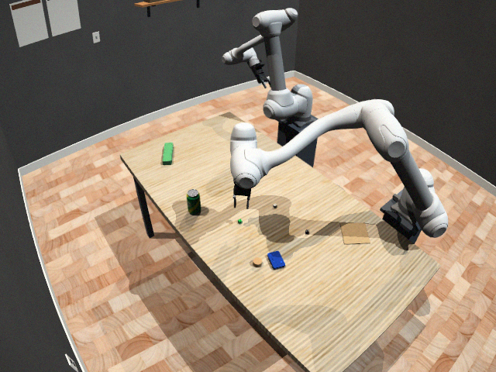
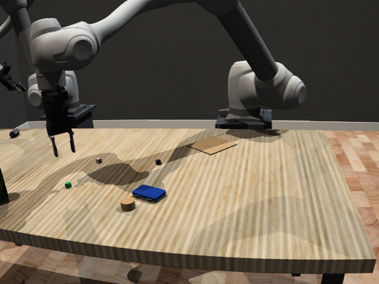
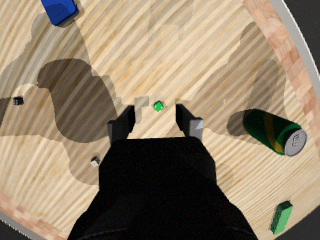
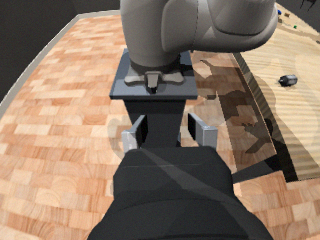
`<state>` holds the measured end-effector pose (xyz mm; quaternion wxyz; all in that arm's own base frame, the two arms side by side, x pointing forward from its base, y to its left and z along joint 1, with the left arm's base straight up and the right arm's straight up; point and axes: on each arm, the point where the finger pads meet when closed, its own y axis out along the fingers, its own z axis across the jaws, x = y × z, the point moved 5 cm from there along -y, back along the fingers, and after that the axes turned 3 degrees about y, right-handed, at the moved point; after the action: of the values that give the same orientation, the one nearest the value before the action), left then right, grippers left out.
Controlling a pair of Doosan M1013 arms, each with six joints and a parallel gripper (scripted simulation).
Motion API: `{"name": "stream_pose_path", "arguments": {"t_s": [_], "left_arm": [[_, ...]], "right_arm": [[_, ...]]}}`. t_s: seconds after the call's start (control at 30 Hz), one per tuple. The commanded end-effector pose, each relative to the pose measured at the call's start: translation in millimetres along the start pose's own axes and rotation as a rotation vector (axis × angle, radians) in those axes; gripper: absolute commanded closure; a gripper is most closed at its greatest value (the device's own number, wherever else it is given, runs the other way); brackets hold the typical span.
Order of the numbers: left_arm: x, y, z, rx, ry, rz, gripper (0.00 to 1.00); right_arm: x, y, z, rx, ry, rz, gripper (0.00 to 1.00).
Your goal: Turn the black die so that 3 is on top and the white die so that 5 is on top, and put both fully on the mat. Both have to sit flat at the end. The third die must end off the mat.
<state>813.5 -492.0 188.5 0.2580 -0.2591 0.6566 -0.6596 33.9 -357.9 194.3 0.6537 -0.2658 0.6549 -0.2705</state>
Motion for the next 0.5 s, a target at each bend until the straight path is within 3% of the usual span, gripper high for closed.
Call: {"name": "stream_pose_path", "arguments": {"t_s": [0.0,0.1,0.17,0.33,0.47], "left_arm": [[2.5,35.5,2.4,-0.003,0.008,0.003,0.0],[2.5,62.1,3.4,-0.003,0.008,0.003,0.0],[2.5,62.1,3.4,-0.003,0.008,0.003,0.0],[2.5,89.2,4.3,-0.003,0.008,0.003,0.0],[2.5,93.1,4.4,-0.003,0.008,0.003,0.0]], "right_arm": [[0.6,-0.4,-2.3,-0.002,-0.002,-0.007,0.0],[0.6,-0.4,-2.3,-0.002,-0.002,-0.007,0.0],[0.6,-0.4,-2.3,-0.002,-0.002,-0.007,0.0],[0.6,-0.4,-2.3,-0.002,-0.002,-0.007,0.0],[0.6,-0.4,-2.3,-0.002,-0.002,-0.007,0.0]]}}
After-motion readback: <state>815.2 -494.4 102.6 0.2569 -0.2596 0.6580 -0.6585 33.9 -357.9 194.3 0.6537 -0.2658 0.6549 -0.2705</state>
